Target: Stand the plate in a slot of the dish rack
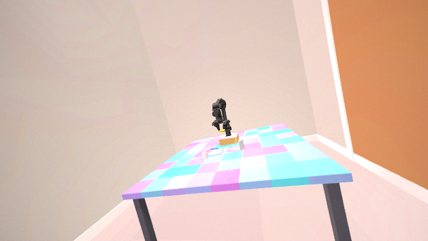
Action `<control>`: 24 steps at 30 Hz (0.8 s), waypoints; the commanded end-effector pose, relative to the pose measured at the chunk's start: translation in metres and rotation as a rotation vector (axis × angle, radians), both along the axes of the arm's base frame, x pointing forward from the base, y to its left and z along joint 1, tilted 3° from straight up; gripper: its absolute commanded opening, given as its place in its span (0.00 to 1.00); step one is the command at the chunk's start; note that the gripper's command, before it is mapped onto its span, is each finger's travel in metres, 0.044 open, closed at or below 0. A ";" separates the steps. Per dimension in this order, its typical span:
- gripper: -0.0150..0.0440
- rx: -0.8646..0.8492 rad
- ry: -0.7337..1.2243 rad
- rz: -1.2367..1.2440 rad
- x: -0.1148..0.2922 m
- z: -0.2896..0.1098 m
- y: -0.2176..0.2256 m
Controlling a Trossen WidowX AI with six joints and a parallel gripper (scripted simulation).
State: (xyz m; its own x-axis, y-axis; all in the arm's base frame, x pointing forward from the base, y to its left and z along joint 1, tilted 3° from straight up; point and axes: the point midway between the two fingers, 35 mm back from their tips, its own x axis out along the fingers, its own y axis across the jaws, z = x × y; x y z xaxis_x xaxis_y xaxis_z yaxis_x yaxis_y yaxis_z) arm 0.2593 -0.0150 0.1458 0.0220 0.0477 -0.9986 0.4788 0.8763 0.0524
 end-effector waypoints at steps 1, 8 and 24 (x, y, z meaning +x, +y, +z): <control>0.25 0.043 0.019 0.064 -0.003 -0.010 0.003; 0.25 0.146 0.040 0.224 -0.004 -0.027 0.006; 0.25 0.413 -0.007 0.550 -0.010 -0.060 0.014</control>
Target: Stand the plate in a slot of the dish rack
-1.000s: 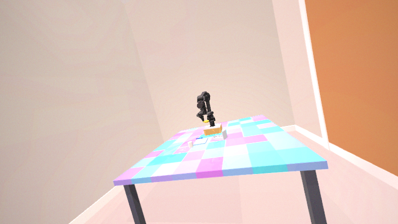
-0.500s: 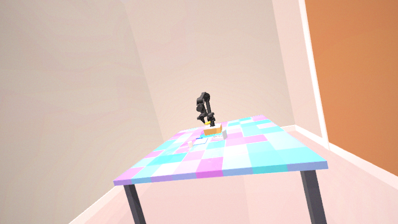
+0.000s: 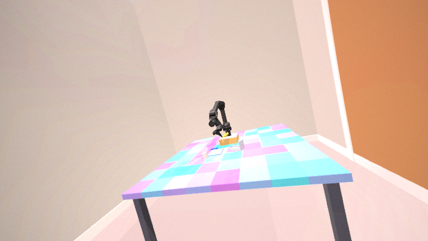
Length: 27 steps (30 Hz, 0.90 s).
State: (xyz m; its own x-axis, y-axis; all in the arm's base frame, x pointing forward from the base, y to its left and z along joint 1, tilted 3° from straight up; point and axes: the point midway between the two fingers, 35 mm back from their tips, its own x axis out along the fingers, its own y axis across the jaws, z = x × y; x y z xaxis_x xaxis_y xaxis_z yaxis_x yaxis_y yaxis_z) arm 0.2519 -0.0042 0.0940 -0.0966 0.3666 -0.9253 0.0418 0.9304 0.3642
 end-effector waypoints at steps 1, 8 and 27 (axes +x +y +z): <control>0.25 0.097 -0.025 0.090 -0.003 -0.010 0.004; 0.25 0.226 -0.089 0.204 -0.005 -0.020 0.009; 0.25 0.537 -0.389 0.432 -0.008 -0.039 0.017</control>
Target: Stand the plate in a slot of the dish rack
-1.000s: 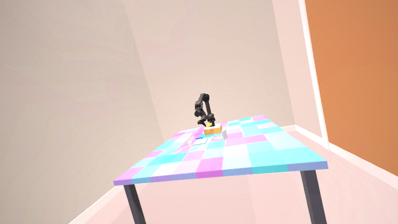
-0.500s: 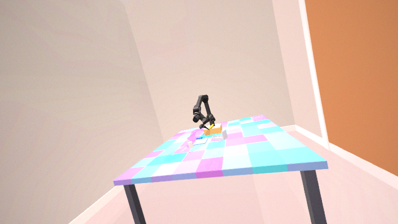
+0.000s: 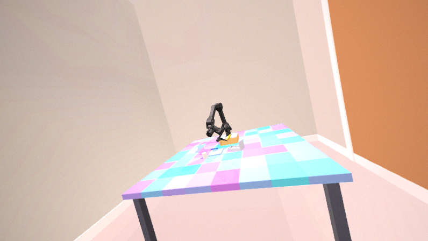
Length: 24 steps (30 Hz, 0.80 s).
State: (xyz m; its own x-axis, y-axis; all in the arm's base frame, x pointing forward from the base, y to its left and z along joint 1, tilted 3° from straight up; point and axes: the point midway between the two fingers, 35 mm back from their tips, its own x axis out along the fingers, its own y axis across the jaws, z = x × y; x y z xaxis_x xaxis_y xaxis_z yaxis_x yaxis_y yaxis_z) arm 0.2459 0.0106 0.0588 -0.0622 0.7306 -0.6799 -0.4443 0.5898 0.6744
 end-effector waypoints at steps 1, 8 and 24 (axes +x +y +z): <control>0.25 0.088 -0.087 0.034 -0.002 -0.004 0.003; 0.25 0.192 -0.230 0.067 -0.001 -0.009 0.004; 0.25 0.352 -0.608 0.068 0.002 -0.015 0.001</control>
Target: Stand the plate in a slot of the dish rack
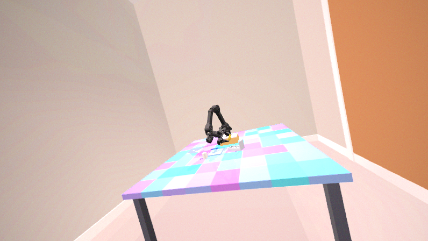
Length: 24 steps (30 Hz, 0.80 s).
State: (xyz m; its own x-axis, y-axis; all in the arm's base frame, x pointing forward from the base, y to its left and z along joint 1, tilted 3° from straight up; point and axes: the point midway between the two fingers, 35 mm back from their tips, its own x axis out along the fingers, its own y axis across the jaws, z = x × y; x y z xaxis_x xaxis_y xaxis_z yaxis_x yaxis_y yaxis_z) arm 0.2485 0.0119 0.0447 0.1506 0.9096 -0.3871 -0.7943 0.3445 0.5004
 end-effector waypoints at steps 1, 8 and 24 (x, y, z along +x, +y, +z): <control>0.25 0.049 -0.116 -0.024 0.000 -0.002 -0.001; 0.25 0.090 -0.288 -0.070 0.002 -0.004 -0.005; 0.25 0.092 -0.618 -0.207 0.005 -0.008 -0.018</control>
State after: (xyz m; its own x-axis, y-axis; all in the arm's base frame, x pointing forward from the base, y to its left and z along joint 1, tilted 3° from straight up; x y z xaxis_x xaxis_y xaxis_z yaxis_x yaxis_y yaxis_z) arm 0.2546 -0.0047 0.0373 0.4622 0.8786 -0.1203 -0.8811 0.4703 0.0499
